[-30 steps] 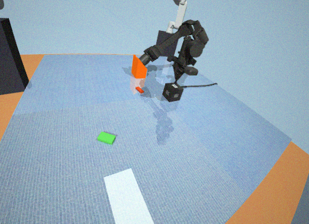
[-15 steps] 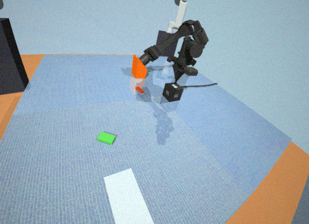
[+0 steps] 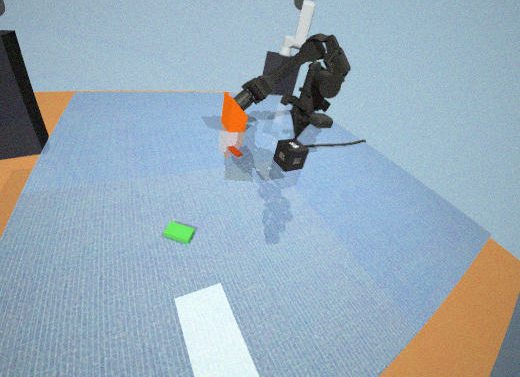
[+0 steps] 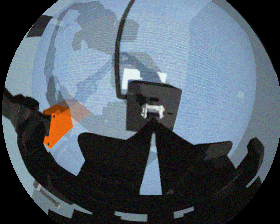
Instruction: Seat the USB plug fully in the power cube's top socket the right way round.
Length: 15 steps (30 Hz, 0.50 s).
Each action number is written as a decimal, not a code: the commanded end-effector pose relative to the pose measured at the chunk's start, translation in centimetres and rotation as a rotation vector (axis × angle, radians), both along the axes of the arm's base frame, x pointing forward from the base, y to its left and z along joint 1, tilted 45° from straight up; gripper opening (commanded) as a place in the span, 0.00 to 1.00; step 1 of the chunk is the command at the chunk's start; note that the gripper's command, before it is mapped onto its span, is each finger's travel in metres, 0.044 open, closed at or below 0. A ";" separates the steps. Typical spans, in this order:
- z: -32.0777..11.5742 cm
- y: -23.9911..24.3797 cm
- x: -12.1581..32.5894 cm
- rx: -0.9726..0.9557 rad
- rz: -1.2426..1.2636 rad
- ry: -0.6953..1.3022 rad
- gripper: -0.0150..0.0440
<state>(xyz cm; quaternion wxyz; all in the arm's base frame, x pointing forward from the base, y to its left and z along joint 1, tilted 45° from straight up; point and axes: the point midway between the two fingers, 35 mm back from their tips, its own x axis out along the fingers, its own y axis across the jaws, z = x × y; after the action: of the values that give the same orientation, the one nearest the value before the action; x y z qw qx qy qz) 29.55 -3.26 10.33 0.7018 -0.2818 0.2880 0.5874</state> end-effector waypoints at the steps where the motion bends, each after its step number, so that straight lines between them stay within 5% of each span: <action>1: -0.1 0.0 0.0 0.000 -0.003 0.002 0.25; 15: -0.2 0.2 0.0 0.000 -0.003 0.001 0.25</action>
<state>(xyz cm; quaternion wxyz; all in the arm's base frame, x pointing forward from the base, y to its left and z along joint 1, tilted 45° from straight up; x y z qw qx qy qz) 29.57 -3.15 10.19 0.7016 -0.2820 0.2883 0.5874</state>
